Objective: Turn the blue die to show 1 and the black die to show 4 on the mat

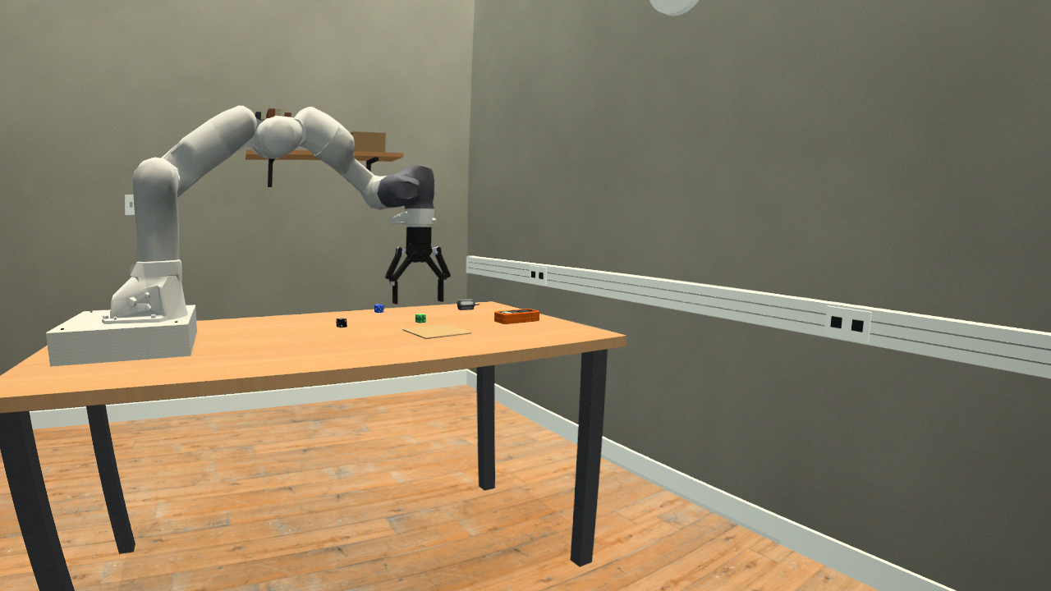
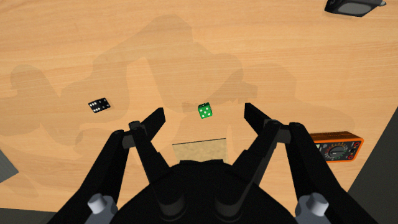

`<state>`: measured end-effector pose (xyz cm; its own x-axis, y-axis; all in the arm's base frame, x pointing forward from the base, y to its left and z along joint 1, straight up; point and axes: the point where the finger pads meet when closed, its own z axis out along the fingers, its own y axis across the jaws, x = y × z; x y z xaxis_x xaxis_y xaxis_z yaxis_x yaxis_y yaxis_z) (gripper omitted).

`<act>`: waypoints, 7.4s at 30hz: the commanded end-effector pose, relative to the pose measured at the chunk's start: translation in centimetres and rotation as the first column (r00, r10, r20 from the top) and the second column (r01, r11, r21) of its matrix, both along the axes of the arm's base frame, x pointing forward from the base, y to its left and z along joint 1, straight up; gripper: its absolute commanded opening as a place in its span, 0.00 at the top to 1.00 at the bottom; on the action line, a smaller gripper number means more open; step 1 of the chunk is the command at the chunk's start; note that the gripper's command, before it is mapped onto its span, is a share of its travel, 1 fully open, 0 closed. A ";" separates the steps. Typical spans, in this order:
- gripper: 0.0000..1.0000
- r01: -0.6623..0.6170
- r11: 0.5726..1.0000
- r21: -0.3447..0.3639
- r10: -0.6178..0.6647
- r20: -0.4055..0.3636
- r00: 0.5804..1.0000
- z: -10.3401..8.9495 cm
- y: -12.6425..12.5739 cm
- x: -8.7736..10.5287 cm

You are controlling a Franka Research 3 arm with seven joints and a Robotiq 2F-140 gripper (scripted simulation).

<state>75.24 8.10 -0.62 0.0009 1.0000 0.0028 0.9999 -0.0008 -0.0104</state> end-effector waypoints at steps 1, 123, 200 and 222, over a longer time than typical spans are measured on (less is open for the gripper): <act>0.00 0.003 1.000 -0.001 -0.003 0.012 1.000 0.1 0.0 -0.3; 0.00 0.003 1.000 -0.001 -0.003 0.012 1.000 0.1 12.9 -13.8; 0.00 0.003 1.000 -0.001 -0.003 0.012 1.000 0.2 23.6 -4.7; 0.00 0.003 1.000 -0.001 -0.003 0.012 1.000 8.5 23.6 -4.7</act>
